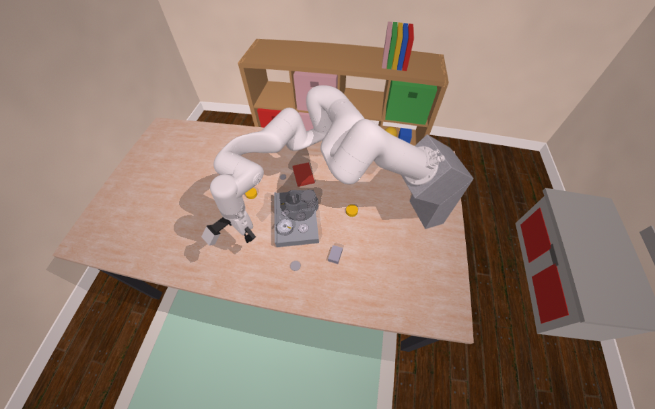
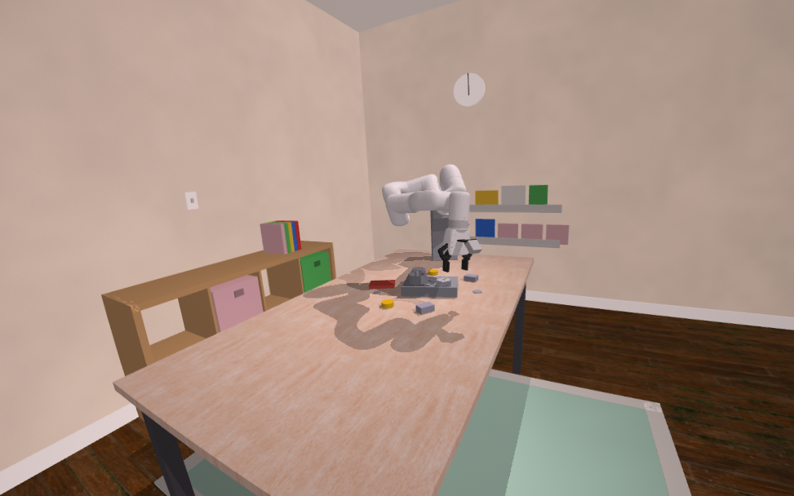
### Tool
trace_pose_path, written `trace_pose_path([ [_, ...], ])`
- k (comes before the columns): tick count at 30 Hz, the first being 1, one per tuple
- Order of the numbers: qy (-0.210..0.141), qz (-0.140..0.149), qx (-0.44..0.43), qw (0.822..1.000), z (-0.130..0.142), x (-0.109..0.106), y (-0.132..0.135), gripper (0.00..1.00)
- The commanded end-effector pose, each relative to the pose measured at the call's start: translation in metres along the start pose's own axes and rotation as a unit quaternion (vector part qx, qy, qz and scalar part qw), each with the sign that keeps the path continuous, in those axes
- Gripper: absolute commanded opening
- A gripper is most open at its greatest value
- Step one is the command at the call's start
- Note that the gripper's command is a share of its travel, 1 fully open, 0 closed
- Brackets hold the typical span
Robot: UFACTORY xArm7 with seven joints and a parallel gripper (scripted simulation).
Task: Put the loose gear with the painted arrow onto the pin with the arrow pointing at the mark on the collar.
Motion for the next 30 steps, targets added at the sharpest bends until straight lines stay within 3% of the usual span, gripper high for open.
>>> trace_pose_path([
  [1,-0.002,-0.001,0.005,1.0,0.01,0.002,0.001,1.0],
  [2,-0.006,-0.003,0.011,1.0,0.019,0.005,0.001,1.0],
  [11,-0.006,-0.003,0.011,1.0,0.019,0.005,0.001,1.0],
  [13,-0.012,-0.007,0.021,1.0,0.037,0.009,0.0,1.0],
  [23,-0.012,-0.007,0.021,1.0,0.037,0.009,0.0,1.0],
  [25,-0.017,-0.011,0.031,0.999,0.053,0.012,-0.002,1.0],
  [30,-0.017,-0.011,0.031,0.999,0.053,0.012,-0.002,1.0],
])
Point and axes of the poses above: the point where the finger pads meet when closed, its own x axis out along the fingers, its own y axis across the jaws, z = x × y, the point moved 2 cm from there along -x, back along the fingers, and after that the axes turned 6 degrees about x, right-handed, at the moved point
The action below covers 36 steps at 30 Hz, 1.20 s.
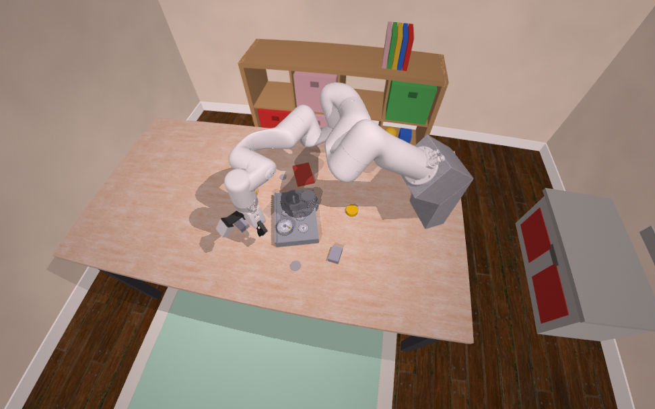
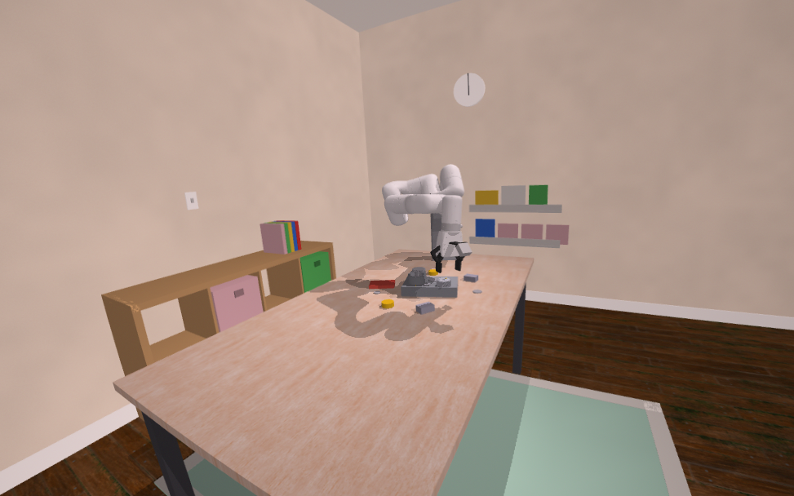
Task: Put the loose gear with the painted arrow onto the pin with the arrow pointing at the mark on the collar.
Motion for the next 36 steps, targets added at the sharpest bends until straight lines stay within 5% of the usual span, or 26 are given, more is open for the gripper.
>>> trace_pose_path([
  [1,0.001,0.0,0.001,1.0,0.002,-0.001,0.0,1.0],
  [36,-0.008,-0.013,0.028,0.999,0.04,0.005,-0.005,1.0],
])
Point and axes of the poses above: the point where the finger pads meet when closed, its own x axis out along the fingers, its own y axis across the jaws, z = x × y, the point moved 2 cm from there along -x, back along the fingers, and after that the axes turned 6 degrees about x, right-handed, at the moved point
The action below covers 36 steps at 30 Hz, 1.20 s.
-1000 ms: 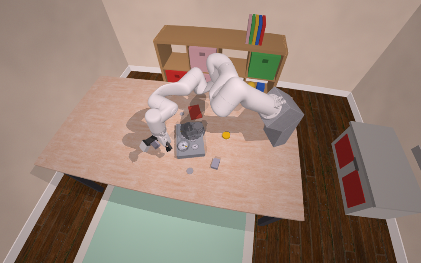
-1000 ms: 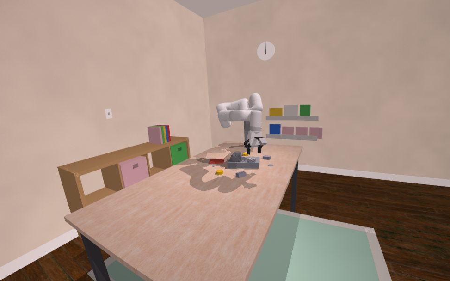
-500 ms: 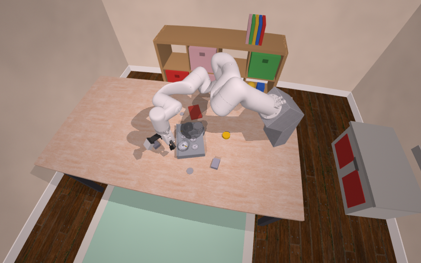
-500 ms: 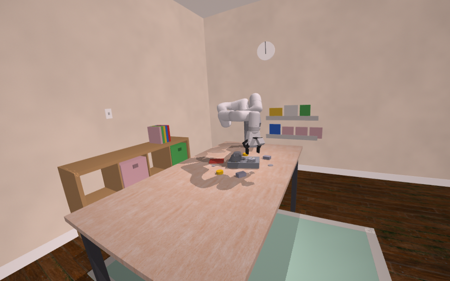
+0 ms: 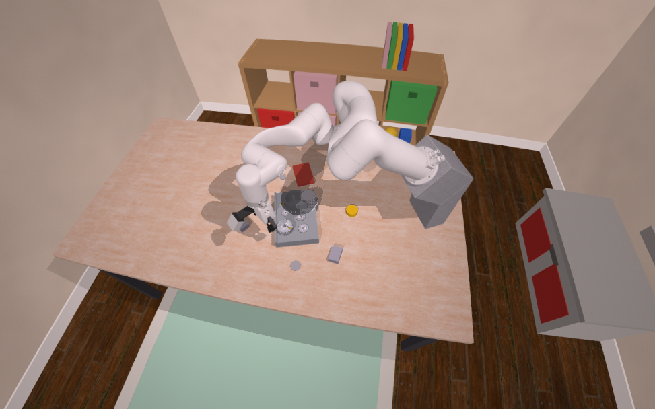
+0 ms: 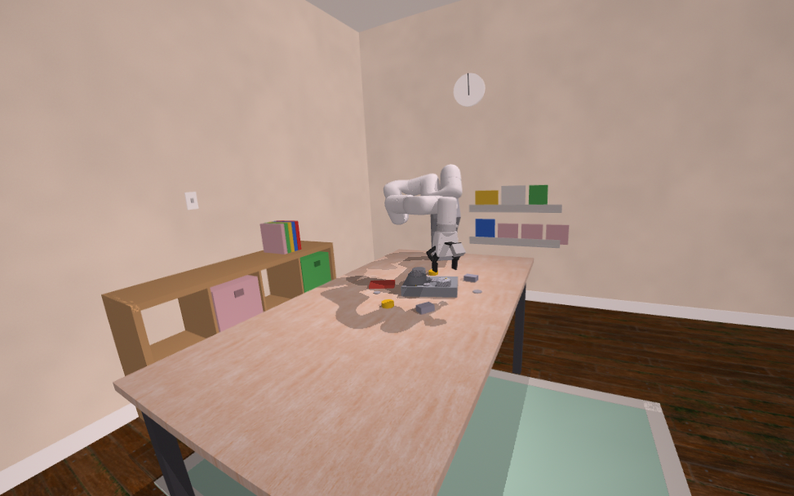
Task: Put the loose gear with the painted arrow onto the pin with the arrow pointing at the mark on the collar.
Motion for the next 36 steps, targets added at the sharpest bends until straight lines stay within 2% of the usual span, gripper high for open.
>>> trace_pose_path([
  [1,0.001,0.001,0.0,1.0,0.0,-0.001,0.0,1.0],
  [3,0.0,-0.003,0.008,1.0,0.01,0.0,-0.001,1.0],
  [11,0.0,-0.003,0.008,1.0,0.01,0.0,-0.001,1.0],
  [13,-0.002,-0.007,0.015,1.0,0.019,0.001,-0.003,1.0],
  [36,-0.003,-0.013,0.025,1.0,0.03,0.001,-0.007,1.0],
])
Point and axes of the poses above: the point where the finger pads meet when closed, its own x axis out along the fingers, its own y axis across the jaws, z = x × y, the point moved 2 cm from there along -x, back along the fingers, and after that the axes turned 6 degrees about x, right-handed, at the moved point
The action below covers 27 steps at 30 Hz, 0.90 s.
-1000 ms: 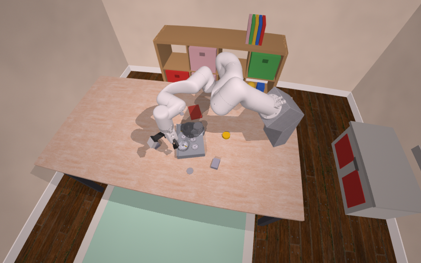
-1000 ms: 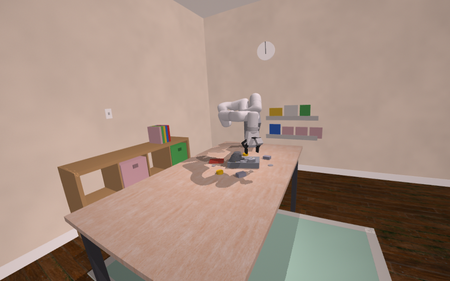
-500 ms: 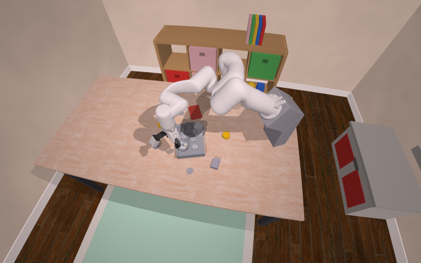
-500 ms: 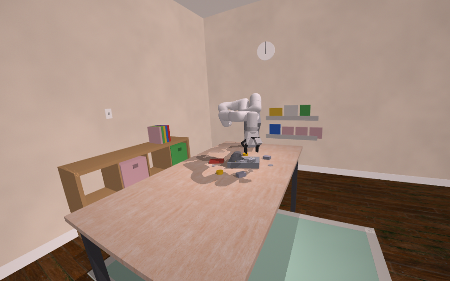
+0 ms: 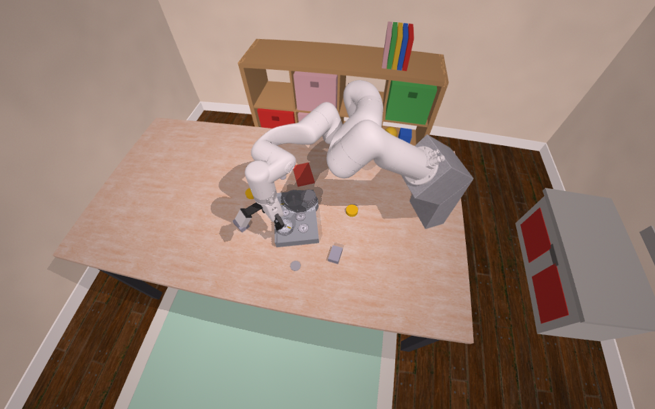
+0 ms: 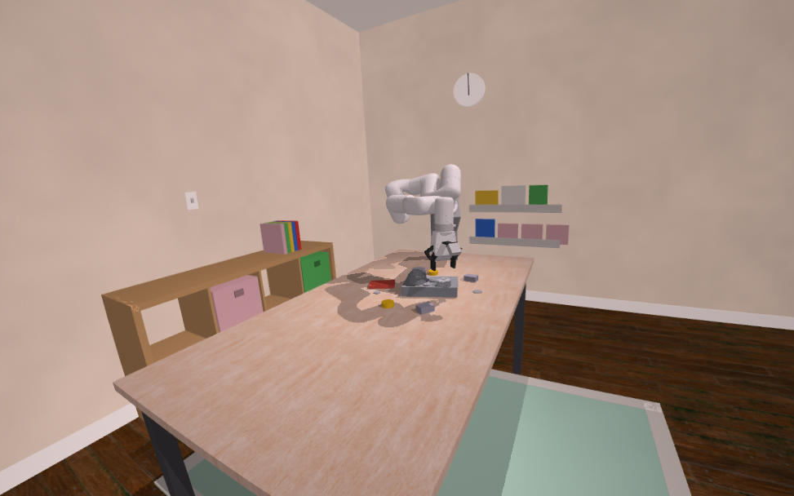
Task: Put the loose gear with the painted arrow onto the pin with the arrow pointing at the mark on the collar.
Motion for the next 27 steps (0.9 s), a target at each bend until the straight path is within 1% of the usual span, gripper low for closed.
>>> trace_pose_path([
  [1,0.001,0.0,0.001,1.0,0.001,-0.001,0.0,1.0],
  [27,0.001,-0.007,0.014,1.0,0.014,-0.001,-0.004,1.0],
])
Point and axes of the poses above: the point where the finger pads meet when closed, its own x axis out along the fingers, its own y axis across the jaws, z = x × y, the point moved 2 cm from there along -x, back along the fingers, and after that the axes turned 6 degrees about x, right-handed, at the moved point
